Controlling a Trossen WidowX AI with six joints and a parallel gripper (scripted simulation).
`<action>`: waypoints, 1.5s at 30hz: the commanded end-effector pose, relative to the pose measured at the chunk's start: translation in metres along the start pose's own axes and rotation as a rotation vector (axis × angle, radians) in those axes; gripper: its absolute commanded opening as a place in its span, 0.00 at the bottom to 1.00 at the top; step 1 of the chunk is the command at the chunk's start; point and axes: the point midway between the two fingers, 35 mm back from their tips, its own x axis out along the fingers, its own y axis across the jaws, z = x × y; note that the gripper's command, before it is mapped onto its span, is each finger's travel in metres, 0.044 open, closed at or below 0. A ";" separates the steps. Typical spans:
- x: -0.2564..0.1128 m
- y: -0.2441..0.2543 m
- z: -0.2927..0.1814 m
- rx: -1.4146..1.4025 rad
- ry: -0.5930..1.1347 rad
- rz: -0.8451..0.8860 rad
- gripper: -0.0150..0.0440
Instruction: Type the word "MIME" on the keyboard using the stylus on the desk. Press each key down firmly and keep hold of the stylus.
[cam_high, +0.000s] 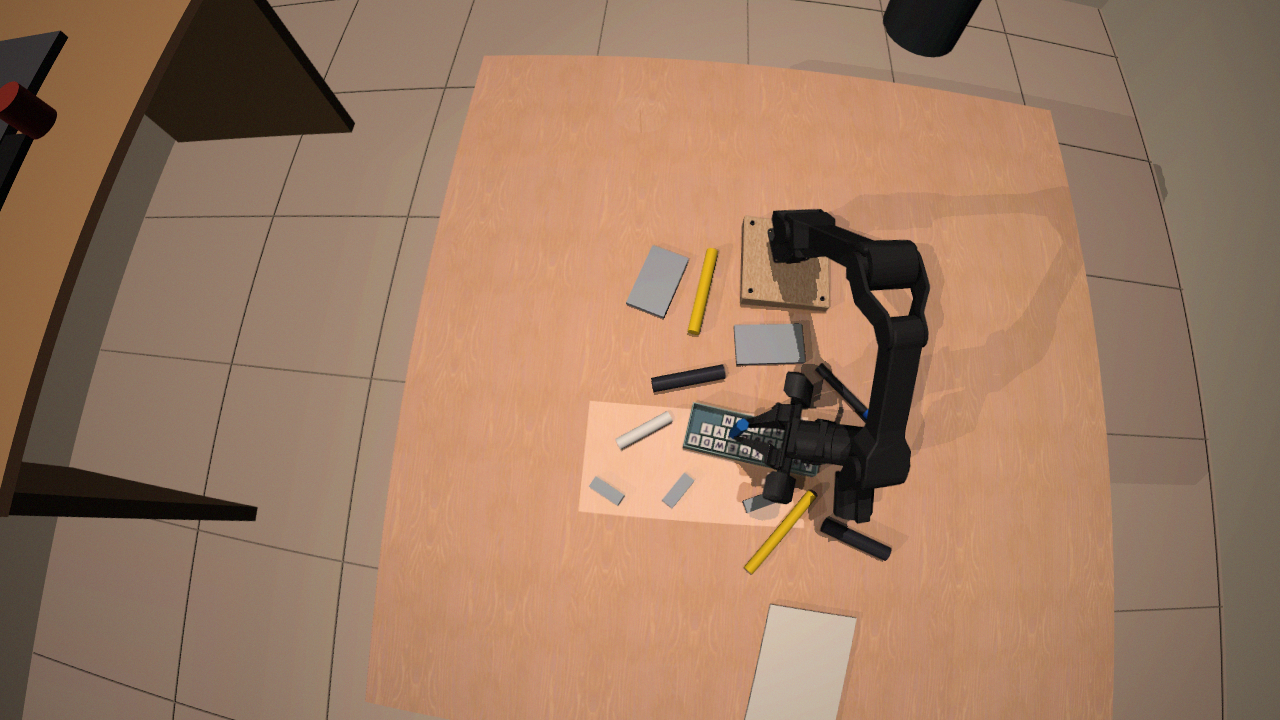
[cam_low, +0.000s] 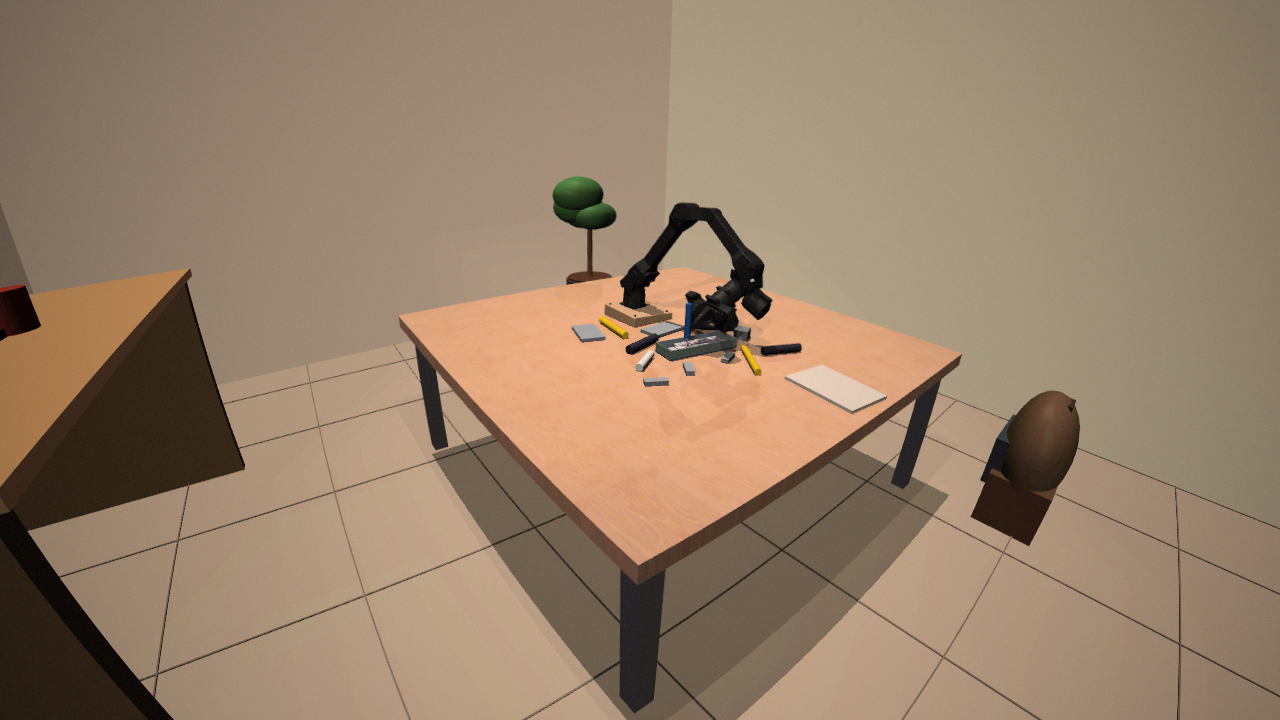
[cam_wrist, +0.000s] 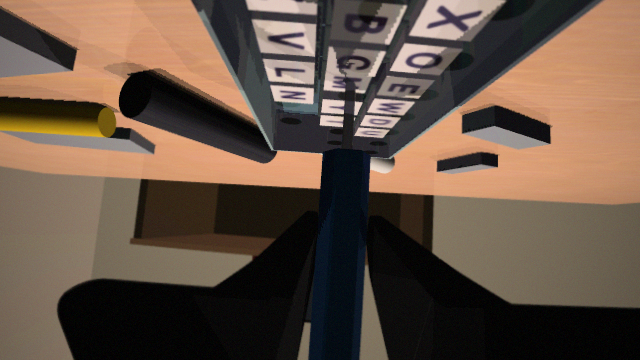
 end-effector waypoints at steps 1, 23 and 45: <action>0.001 0.001 0.000 -0.002 0.004 0.001 0.39; -0.024 0.003 -0.027 -0.024 -0.004 -0.040 0.37; -0.095 0.016 -0.005 -0.270 -0.003 -0.446 0.25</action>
